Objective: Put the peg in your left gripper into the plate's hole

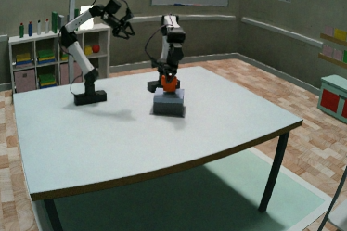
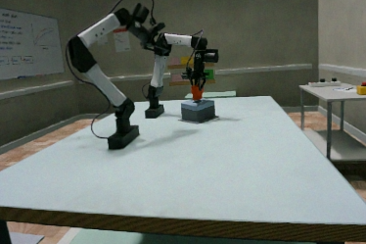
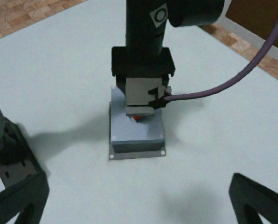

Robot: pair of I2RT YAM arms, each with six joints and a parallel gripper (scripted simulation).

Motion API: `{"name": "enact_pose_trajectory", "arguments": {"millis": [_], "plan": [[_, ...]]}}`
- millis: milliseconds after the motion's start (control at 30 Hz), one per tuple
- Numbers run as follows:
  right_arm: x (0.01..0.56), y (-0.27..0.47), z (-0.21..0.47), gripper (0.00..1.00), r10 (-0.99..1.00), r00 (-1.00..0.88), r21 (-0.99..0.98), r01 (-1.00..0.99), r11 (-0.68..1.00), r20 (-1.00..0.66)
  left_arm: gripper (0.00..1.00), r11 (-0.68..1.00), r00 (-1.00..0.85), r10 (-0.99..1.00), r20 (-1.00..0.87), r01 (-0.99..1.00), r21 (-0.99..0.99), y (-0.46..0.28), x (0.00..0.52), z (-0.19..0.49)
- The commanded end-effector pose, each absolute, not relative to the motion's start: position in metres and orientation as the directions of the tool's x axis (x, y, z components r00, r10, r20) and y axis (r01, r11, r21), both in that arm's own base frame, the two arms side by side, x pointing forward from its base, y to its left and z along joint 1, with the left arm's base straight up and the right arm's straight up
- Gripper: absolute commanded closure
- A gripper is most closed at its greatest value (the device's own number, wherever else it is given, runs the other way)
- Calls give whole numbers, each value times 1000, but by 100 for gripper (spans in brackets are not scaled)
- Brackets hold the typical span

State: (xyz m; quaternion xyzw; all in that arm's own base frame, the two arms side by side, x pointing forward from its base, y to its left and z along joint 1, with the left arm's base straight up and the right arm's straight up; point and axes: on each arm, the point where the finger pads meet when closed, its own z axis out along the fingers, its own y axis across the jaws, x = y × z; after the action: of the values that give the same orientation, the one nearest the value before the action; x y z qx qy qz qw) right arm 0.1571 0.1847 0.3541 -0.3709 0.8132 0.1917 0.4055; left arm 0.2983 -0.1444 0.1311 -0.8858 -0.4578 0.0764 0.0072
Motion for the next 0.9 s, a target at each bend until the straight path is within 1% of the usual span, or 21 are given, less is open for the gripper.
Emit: {"name": "enact_pose_trajectory", "arguments": {"millis": [0,867], "plan": [[156,183,360,0,-439,-390,9,-757,654,-809,61,-588,582,805,-114,808,-29,-146,303,142],[156,183,360,0,-439,-390,9,-757,654,-809,61,-586,580,805,-126,810,-11,-144,300,129]]}}
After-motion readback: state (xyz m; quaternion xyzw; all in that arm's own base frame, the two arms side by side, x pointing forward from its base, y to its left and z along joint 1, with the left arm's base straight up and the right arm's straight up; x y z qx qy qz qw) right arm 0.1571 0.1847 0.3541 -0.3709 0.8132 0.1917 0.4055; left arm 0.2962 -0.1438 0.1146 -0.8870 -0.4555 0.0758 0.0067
